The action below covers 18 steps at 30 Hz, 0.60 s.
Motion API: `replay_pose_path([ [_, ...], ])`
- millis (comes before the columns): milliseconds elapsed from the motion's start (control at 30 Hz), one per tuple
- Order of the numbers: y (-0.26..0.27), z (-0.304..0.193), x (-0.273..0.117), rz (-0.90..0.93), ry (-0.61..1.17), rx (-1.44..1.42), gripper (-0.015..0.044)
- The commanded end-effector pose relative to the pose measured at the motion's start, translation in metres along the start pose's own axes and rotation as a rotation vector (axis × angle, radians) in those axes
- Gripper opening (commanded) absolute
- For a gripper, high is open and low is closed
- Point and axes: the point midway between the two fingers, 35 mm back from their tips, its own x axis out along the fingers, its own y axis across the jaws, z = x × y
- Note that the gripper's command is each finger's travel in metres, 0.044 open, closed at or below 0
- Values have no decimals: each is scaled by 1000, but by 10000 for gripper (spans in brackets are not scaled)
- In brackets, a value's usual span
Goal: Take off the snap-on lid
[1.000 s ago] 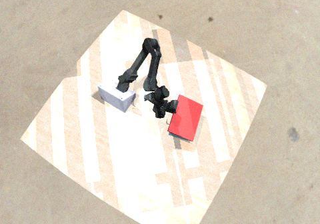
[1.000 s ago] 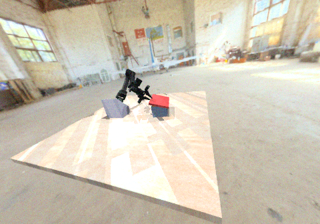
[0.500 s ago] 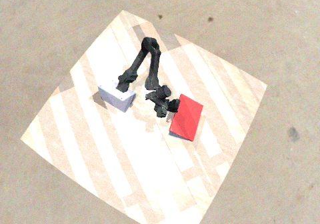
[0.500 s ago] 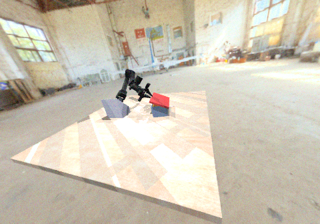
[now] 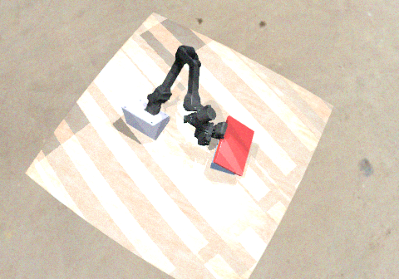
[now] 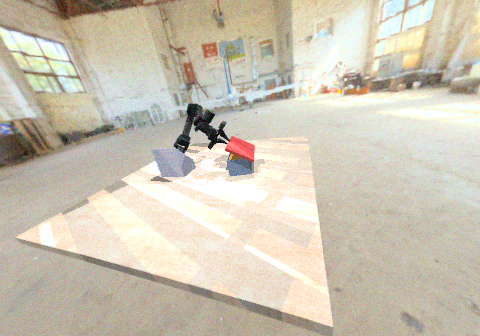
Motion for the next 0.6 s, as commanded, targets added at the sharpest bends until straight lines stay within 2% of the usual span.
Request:
replay_pose_path([
  [0,10,-1,-4,11,1,-16,0],
  [567,27,-1,-19,11,1,-17,0],
])
